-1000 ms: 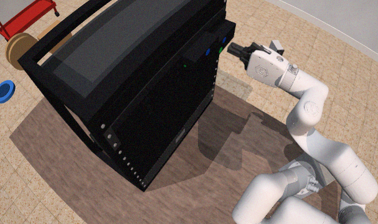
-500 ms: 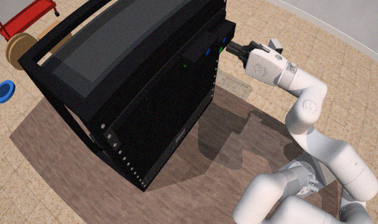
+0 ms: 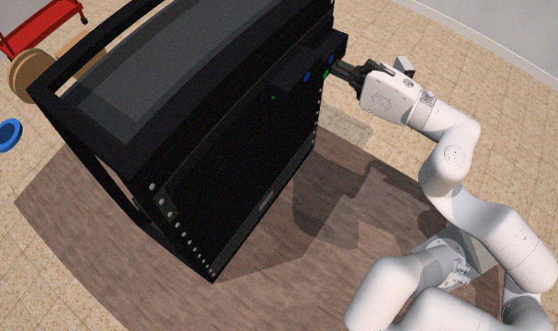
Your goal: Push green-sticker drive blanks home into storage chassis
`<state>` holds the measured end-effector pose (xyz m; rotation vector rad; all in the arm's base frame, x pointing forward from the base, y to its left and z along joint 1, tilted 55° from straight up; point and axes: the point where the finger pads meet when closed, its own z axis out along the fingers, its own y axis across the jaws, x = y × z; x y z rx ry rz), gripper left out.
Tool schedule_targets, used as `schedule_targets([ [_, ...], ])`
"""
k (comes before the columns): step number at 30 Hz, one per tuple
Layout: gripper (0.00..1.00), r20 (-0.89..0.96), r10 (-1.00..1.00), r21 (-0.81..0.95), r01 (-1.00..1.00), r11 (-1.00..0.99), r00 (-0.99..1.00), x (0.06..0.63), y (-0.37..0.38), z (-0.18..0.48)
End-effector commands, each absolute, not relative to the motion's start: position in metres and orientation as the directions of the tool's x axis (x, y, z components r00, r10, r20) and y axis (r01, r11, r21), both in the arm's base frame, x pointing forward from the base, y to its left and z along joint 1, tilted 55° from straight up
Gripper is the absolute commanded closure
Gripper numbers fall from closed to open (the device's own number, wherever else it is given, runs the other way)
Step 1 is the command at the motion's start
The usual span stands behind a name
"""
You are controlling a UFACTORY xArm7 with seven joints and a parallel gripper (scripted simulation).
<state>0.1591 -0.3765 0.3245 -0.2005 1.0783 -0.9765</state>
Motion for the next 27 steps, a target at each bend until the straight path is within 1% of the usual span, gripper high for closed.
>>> schedule_targets([
  [1, 1.0, -0.648, -0.753, -0.575, 0.572, 0.584, 0.116, 0.1611, -0.3787, 0.3266],
  [27, 1.0, -0.648, -0.753, -0.575, 0.572, 0.584, 0.116, 0.1695, -0.3821, 0.3318],
])
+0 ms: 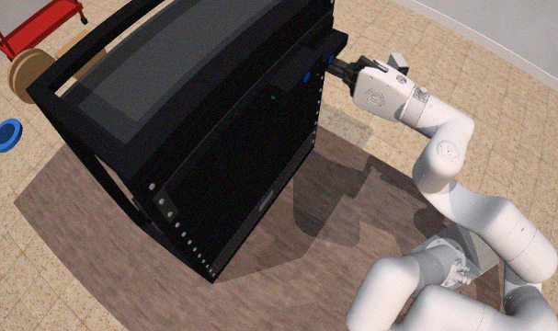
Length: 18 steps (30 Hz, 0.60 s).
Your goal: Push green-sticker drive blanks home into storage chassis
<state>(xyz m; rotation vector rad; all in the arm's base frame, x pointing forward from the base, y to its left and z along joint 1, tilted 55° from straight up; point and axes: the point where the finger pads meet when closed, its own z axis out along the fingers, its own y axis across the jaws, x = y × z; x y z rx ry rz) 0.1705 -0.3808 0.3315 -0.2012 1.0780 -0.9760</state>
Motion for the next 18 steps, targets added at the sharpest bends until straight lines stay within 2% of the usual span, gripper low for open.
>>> schedule_targets([
  [1, 1.0, -0.648, -0.753, -0.575, 0.572, 0.584, 0.116, 0.1695, -0.3821, 0.3318],
  [18, 1.0, -0.648, -0.753, -0.575, 0.572, 0.584, 0.116, 0.1775, -0.3854, 0.3368],
])
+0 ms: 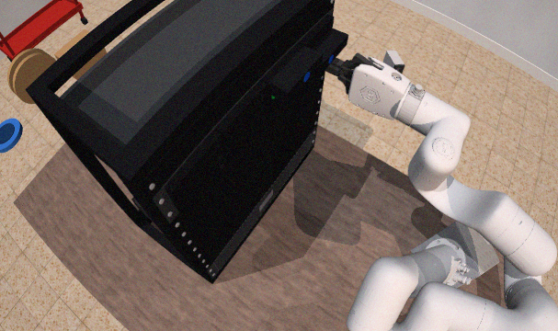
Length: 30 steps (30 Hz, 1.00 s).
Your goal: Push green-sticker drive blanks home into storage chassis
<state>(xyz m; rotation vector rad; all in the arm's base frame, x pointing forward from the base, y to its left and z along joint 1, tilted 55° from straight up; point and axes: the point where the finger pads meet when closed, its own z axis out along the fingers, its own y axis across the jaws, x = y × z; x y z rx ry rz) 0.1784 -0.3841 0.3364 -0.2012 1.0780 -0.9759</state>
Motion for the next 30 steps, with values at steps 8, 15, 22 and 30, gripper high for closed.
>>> schedule_targets([
  [8, 1.0, -0.648, -0.753, -0.575, 0.572, 0.584, 0.116, 0.178, -0.3856, 0.3371],
  [15, 1.0, -0.648, -0.753, -0.575, 0.572, 0.584, 0.116, 0.1799, -0.3863, 0.3383],
  [22, 1.0, -0.648, -0.753, -0.575, 0.572, 0.584, 0.116, 0.1801, -0.3863, 0.3384],
  [30, 1.0, -0.648, -0.753, -0.575, 0.572, 0.584, 0.116, 0.1823, -0.3872, 0.3398],
])
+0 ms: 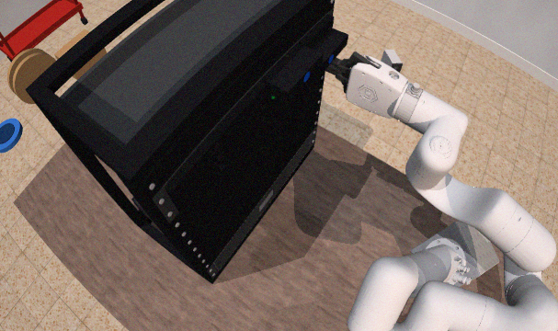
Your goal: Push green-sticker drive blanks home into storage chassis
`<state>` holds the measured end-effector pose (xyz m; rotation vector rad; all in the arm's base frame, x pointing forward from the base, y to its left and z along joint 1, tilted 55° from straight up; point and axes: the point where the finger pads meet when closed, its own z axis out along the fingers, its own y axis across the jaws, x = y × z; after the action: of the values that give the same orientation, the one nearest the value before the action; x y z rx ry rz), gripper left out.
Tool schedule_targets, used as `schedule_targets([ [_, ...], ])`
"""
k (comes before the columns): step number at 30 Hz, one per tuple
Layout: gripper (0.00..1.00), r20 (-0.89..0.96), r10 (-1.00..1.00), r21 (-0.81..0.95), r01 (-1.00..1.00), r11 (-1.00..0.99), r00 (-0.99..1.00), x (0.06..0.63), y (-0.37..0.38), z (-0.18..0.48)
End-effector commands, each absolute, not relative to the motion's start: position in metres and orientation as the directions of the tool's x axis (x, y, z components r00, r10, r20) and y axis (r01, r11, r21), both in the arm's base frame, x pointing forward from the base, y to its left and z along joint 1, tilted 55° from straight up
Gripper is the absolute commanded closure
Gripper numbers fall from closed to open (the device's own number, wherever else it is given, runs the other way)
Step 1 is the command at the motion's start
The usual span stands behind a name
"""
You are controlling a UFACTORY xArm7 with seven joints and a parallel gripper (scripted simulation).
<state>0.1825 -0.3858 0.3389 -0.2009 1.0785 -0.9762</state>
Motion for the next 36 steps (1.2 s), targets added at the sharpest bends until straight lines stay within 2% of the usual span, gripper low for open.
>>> schedule_targets([
  [1, 1.0, -0.648, -0.753, -0.575, 0.572, 0.584, 0.116, 0.1823, -0.3872, 0.3399],
  [36, 1.0, -0.648, -0.753, -0.575, 0.572, 0.584, 0.116, 0.1873, -0.3885, 0.343],
])
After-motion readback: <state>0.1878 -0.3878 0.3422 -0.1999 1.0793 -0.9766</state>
